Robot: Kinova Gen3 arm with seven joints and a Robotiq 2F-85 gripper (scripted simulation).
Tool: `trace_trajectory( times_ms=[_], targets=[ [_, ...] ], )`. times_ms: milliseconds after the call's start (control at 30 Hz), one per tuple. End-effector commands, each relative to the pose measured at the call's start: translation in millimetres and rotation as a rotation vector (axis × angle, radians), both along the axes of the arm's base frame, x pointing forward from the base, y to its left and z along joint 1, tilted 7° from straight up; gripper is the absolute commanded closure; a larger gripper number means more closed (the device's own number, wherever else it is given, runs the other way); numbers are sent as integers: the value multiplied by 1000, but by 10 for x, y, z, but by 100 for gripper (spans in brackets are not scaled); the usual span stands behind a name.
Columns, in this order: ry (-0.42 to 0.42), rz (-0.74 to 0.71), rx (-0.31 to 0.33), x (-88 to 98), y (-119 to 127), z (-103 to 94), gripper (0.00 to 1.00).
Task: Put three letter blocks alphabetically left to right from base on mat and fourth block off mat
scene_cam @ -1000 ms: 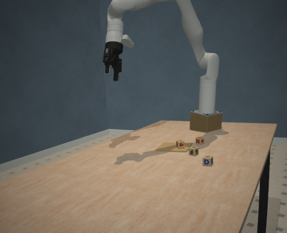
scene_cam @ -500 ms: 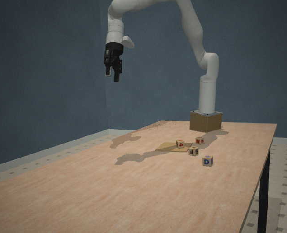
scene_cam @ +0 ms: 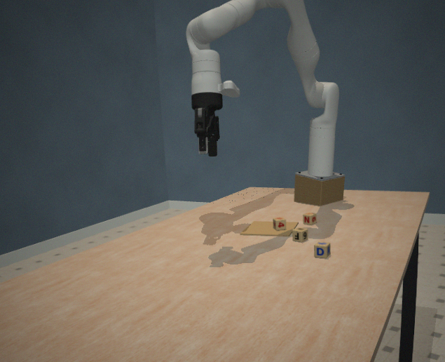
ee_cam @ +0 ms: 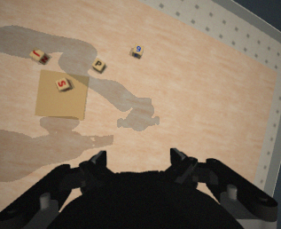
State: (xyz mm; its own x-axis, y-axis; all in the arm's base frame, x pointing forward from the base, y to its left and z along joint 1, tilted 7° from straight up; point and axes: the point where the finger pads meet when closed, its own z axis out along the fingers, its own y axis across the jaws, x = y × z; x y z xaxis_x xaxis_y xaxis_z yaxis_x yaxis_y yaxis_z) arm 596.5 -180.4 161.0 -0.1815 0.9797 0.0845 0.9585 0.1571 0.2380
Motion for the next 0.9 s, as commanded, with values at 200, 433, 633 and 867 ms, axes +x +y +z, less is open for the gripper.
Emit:
trace_trajectory(
  times_ms=[200,433,633,867],
  targets=[
    [72,86,-10,264,1206,-504,0],
    [106,121,-26,287,1784,-754,0],
    [137,152,-44,241,2250,-965,0],
    [139,170,-48,231,2274,-978,0]
  ],
)
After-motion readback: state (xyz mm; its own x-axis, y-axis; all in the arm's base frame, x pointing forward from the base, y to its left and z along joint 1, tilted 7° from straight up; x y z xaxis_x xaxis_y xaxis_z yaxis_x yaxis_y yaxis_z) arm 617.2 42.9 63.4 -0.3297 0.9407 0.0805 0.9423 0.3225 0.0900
